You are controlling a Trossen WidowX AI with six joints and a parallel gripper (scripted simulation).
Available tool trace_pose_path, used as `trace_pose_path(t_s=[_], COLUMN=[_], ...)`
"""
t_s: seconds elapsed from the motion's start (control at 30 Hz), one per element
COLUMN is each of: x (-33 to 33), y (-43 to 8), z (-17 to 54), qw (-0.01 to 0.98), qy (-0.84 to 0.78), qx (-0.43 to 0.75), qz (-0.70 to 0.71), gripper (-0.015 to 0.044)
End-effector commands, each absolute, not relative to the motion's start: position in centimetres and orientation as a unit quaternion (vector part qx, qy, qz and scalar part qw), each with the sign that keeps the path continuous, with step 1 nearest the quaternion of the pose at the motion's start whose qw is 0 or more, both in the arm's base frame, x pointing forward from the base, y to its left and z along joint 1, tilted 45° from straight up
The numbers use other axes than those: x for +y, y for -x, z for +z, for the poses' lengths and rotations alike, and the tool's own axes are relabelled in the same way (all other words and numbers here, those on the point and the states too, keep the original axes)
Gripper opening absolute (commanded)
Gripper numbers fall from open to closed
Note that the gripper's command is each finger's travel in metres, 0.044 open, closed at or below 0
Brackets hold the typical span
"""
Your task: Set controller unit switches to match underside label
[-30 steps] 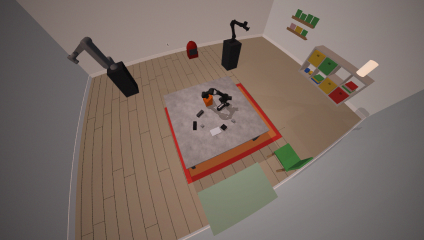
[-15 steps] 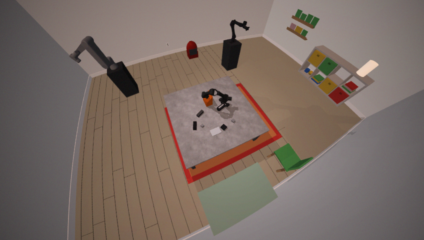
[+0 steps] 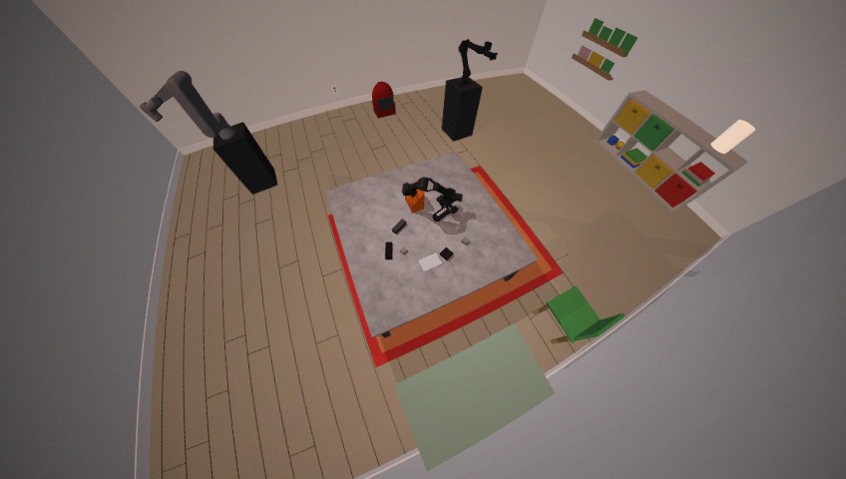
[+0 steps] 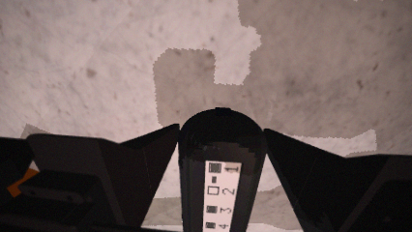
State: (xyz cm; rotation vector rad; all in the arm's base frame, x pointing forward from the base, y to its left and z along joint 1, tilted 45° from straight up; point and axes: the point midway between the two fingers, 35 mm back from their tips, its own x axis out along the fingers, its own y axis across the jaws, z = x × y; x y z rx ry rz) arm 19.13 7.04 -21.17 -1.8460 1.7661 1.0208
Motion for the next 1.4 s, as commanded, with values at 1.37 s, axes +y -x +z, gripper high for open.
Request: trace_pose_path(t_s=[1.37], x=[5.6], y=[-20.8], z=[-14.3], qw=[0.176], qy=[0.659], qx=[0.625], qz=[0.38], gripper=[0.0361])
